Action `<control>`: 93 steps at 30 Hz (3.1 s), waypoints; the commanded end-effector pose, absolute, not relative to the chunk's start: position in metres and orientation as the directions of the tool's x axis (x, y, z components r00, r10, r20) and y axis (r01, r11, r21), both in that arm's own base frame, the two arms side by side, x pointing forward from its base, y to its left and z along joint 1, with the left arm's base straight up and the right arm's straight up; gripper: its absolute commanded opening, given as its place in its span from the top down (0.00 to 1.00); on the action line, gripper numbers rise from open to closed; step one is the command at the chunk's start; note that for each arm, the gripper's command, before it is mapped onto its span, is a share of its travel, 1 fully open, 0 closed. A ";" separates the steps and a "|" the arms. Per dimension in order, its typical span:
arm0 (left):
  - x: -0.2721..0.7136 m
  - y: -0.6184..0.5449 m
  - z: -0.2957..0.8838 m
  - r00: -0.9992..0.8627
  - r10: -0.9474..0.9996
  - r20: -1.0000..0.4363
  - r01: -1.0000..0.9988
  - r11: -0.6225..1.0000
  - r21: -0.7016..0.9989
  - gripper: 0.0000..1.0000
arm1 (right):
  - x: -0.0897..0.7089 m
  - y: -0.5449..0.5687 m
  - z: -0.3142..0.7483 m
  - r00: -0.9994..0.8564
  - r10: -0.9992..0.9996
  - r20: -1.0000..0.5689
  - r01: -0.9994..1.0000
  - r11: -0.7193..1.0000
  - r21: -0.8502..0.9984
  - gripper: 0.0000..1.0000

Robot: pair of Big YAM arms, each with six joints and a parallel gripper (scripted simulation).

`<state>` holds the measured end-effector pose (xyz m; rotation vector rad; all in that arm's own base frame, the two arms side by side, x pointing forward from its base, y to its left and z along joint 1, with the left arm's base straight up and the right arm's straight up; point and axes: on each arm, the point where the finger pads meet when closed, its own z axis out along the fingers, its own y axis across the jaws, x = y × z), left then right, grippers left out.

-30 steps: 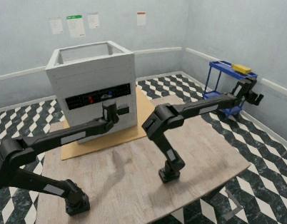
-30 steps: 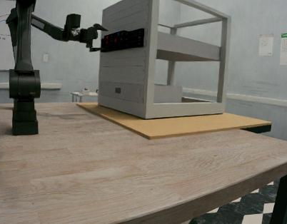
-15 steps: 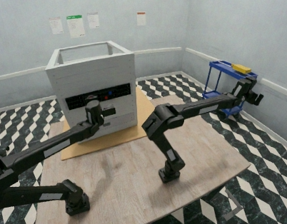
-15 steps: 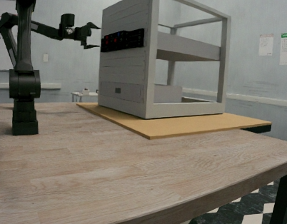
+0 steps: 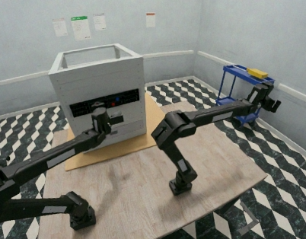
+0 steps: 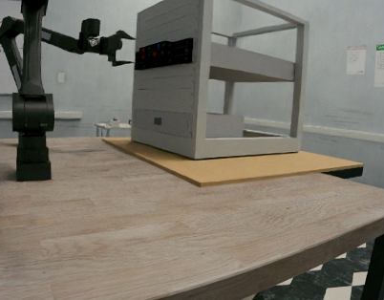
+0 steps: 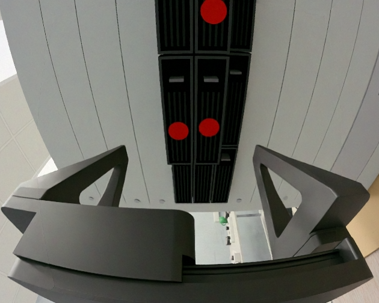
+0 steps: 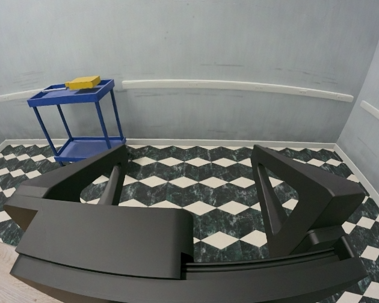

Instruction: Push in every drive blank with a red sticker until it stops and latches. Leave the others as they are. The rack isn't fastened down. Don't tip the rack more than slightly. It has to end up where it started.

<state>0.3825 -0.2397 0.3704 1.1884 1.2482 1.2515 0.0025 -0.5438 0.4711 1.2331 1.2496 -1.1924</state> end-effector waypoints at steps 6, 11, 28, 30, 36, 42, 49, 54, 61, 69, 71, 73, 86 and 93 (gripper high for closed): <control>0.387 -0.245 0.386 -0.053 0.998 -0.028 -0.019 0.027 0.999 0.00 | 0.000 -0.545 0.501 0.000 0.000 -1.000 1.000 0.000 0.000 0.00; 0.387 -0.245 0.386 -0.053 0.998 -0.028 -0.019 0.027 0.999 0.00 | 0.000 -0.545 0.501 0.000 0.000 -1.000 1.000 0.000 0.000 0.00; 0.387 -0.245 0.386 -0.053 0.998 -0.028 -0.019 0.027 0.999 0.00 | 0.000 -0.545 0.501 0.000 0.000 -1.000 1.000 0.000 0.000 0.00; 0.387 -0.245 0.386 -0.053 0.998 -0.028 -0.019 0.027 0.999 0.00 | 0.000 -0.545 0.501 0.000 0.000 -1.000 1.000 0.000 0.000 0.00; 0.387 -0.245 0.386 -0.053 0.998 -0.028 -0.019 0.027 0.999 0.00 | 0.000 -0.545 0.501 0.000 0.000 -1.000 1.000 0.000 0.000 0.00; 0.387 -0.245 0.386 -0.053 0.998 -0.028 -0.019 0.027 0.999 1.00 | 0.000 -0.545 0.501 0.000 0.000 -1.000 1.000 0.000 0.000 0.00; 0.387 -0.245 0.386 -0.053 0.998 -0.028 -0.019 0.027 0.999 1.00 | 0.000 -0.545 0.501 0.000 0.000 -1.000 1.000 0.000 0.000 0.00; 0.387 -0.245 0.386 -0.053 0.998 -0.028 -0.019 0.027 0.999 1.00 | 0.000 -0.545 0.501 0.000 0.000 -1.000 1.000 0.000 0.000 0.00; 0.387 -0.245 0.386 -0.053 0.998 -0.028 -0.019 0.027 0.999 1.00 | 0.000 -0.545 0.501 0.000 0.000 -1.000 1.000 0.000 0.000 0.00; 0.387 -0.245 0.386 -0.053 0.998 -0.028 -0.019 0.027 0.999 1.00 | 0.000 -0.545 0.501 0.000 0.000 -1.000 1.000 0.000 0.000 0.00; 0.387 -0.245 0.386 -0.053 0.998 -0.028 -0.019 0.027 0.999 1.00 | 0.000 -0.545 0.501 0.000 0.000 -1.000 1.000 0.000 0.000 0.00; 0.386 -0.248 0.389 -0.050 0.998 -0.035 -0.024 0.033 0.999 1.00 | 0.000 -0.545 0.501 0.000 0.000 -1.000 1.000 0.000 0.000 0.00; 0.374 -0.318 0.393 -0.044 0.997 -0.071 -0.043 0.069 0.997 1.00 | 0.000 -0.545 0.501 0.000 0.000 -1.000 1.000 0.000 0.000 0.00; 0.371 -0.352 0.383 -0.056 0.996 -0.071 -0.038 0.069 0.997 1.00 | 0.000 -0.545 0.501 0.000 0.000 -1.000 1.000 0.000 0.000 0.00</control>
